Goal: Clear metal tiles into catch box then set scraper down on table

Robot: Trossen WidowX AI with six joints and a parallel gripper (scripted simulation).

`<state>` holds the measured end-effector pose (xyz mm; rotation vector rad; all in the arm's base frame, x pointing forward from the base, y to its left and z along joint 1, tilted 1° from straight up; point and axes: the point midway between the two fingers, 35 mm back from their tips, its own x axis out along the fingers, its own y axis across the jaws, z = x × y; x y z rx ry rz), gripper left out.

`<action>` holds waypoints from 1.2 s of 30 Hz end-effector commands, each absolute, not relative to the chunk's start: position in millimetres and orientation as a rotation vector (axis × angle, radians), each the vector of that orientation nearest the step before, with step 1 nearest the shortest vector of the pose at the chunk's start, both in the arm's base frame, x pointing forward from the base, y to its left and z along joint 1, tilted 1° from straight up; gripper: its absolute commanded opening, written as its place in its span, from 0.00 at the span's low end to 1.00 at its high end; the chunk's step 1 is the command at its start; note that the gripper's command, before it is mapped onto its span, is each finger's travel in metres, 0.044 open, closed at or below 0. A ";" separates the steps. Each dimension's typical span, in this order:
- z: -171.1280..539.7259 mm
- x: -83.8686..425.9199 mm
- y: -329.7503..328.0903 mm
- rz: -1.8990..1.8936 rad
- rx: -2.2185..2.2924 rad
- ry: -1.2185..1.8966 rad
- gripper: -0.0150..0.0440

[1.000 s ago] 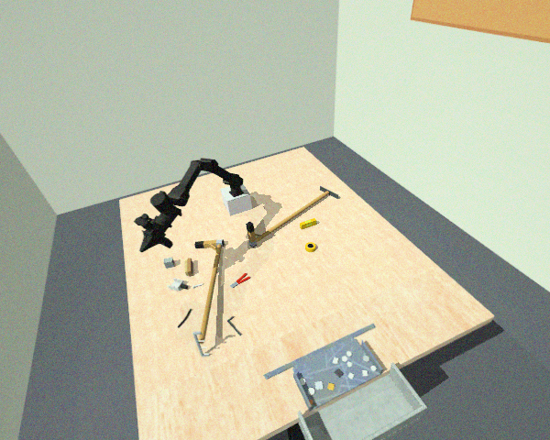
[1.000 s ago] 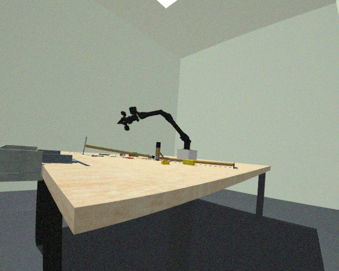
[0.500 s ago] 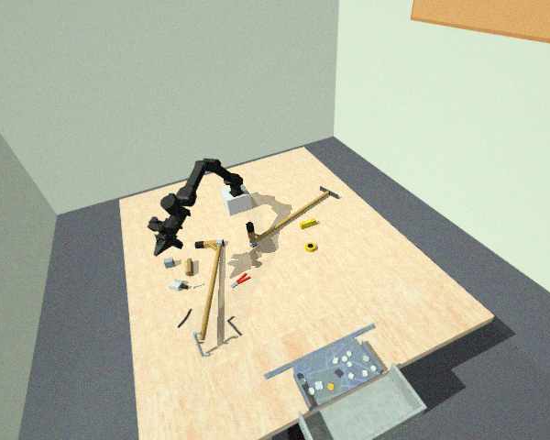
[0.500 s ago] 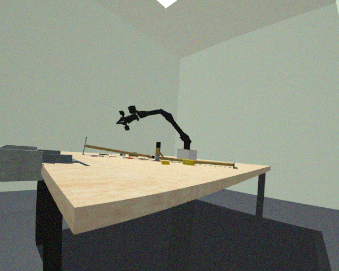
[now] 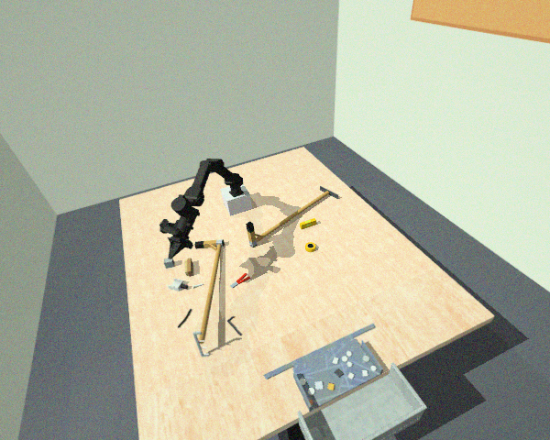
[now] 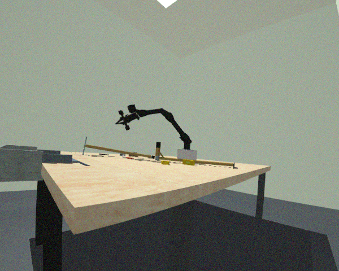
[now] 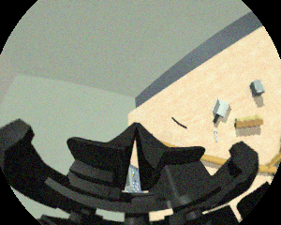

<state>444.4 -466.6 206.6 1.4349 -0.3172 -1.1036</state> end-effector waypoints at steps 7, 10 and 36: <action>201.9 466.8 -438.5 -1.075 1.385 -0.199 0.25; 200.3 472.9 -429.9 -1.066 1.371 -0.165 0.25; 186.5 519.0 -351.6 -0.970 1.229 0.114 0.25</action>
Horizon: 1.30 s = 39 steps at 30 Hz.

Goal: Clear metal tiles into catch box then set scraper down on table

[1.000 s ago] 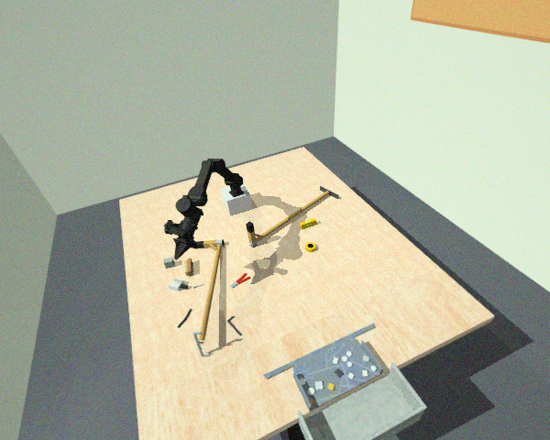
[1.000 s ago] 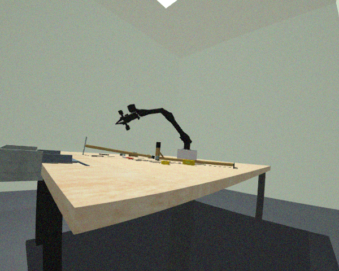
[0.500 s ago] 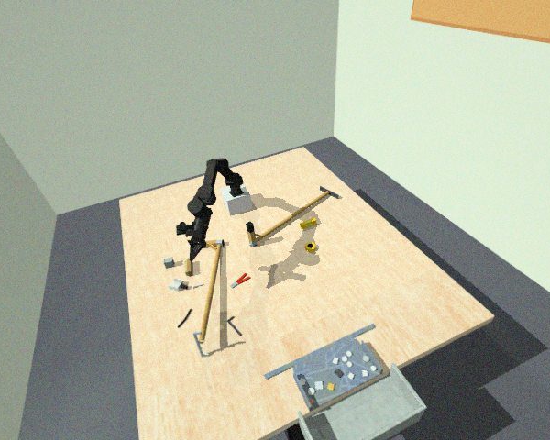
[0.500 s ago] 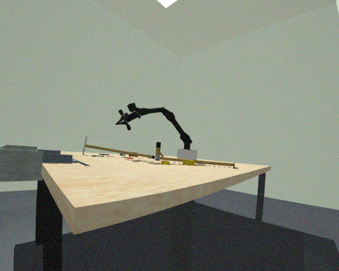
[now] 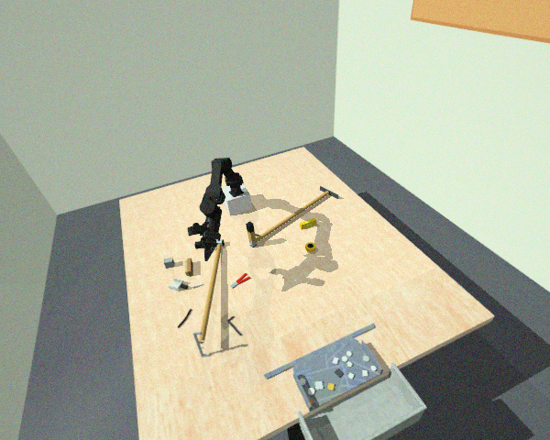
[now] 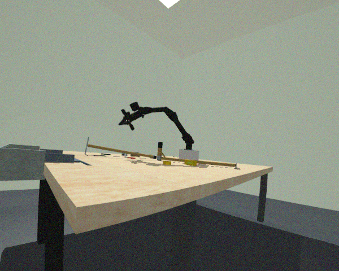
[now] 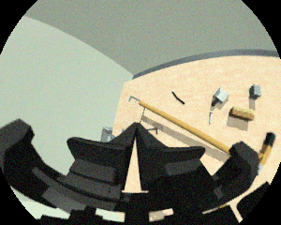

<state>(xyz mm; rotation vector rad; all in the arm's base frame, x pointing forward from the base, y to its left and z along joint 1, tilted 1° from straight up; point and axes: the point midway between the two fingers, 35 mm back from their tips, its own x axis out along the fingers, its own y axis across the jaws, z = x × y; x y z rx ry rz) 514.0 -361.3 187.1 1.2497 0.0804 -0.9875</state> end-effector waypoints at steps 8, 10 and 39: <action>182.5 530.3 -326.3 -0.935 1.180 0.195 0.25; 181.5 533.0 -319.9 -0.925 1.167 0.215 0.25; 168.0 561.3 -225.2 -0.770 0.972 0.484 0.25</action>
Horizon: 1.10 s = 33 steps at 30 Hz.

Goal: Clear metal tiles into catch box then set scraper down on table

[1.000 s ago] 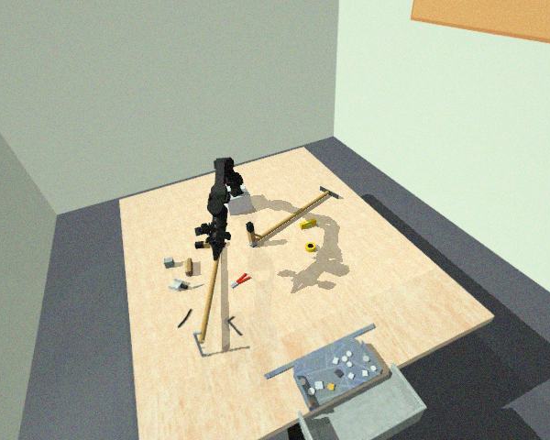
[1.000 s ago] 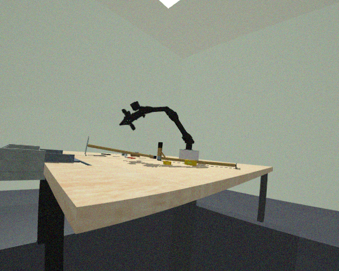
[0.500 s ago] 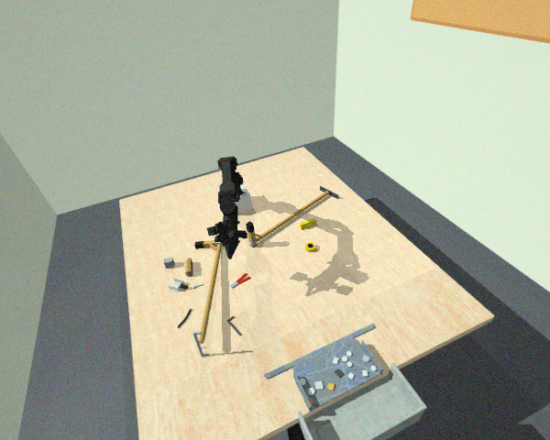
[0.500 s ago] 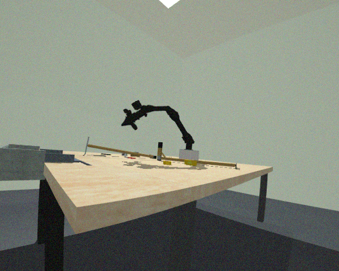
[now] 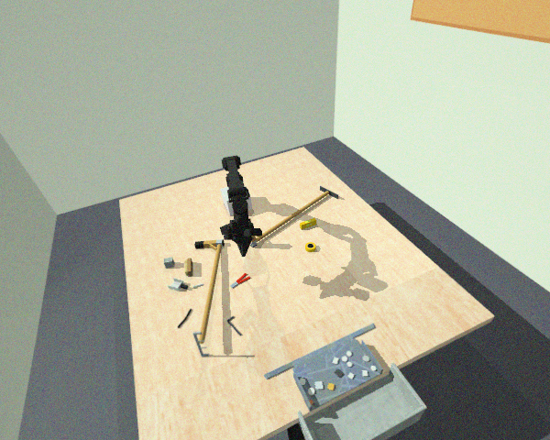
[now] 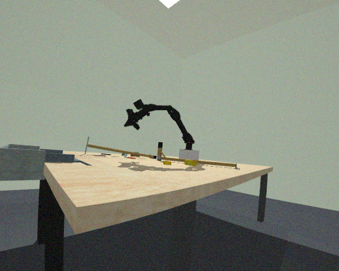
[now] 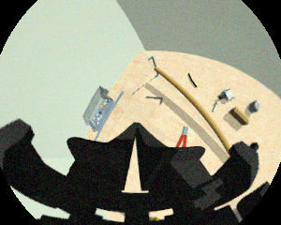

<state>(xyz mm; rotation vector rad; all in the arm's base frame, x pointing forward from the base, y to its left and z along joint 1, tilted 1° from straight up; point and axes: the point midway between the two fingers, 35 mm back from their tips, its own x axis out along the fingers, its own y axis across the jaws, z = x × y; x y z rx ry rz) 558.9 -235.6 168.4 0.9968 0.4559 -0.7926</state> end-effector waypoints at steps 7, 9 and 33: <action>165.0 565.4 -202.0 -0.728 0.922 0.544 0.25; 164.2 566.4 -195.4 -0.716 0.907 0.560 0.25; 154.9 571.4 -116.0 -0.557 0.724 0.747 0.25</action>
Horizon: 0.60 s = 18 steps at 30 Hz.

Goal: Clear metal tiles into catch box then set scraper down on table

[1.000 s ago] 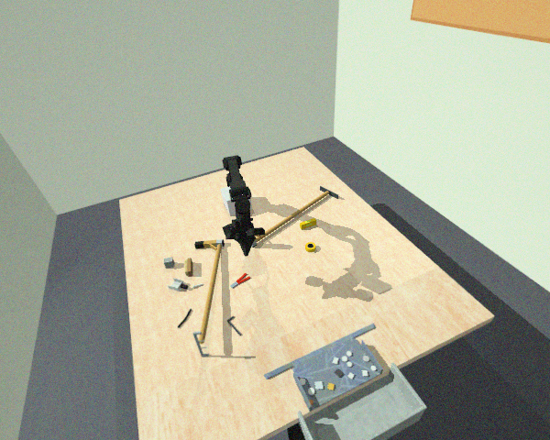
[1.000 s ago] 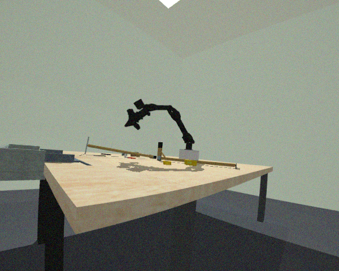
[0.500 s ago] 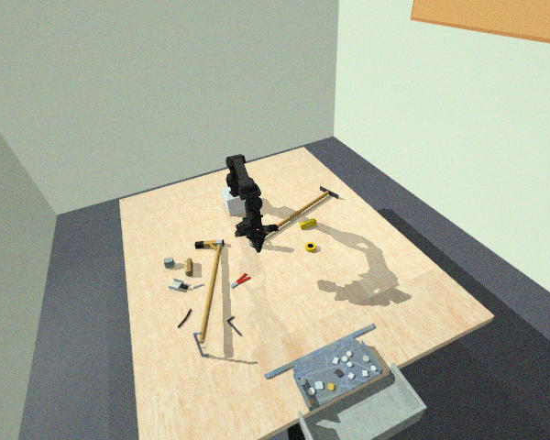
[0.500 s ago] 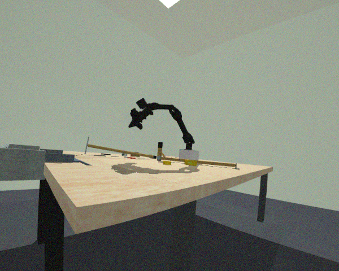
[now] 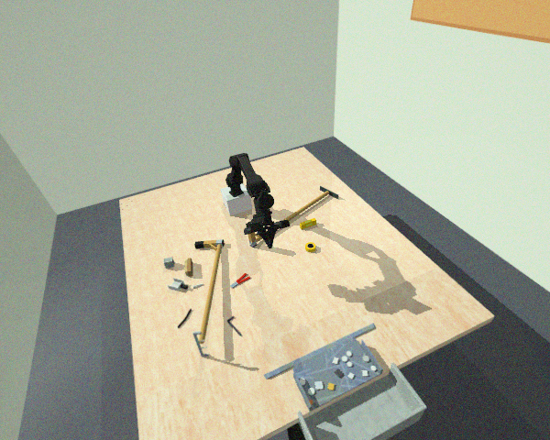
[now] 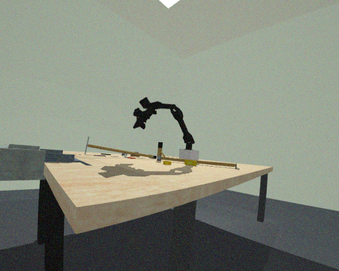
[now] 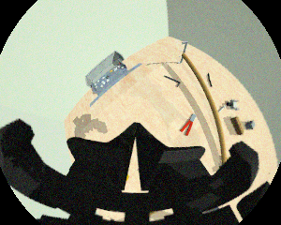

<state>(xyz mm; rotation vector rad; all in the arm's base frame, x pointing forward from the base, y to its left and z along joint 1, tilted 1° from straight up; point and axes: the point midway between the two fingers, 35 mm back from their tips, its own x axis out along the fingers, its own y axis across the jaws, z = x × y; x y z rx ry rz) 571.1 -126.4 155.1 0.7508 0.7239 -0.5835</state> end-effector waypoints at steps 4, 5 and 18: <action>153.4 571.0 -102.9 -0.529 0.692 0.776 0.25; 153.1 570.9 -99.7 -0.522 0.684 0.783 0.25; 148.8 567.1 -57.7 -0.428 0.579 0.871 0.25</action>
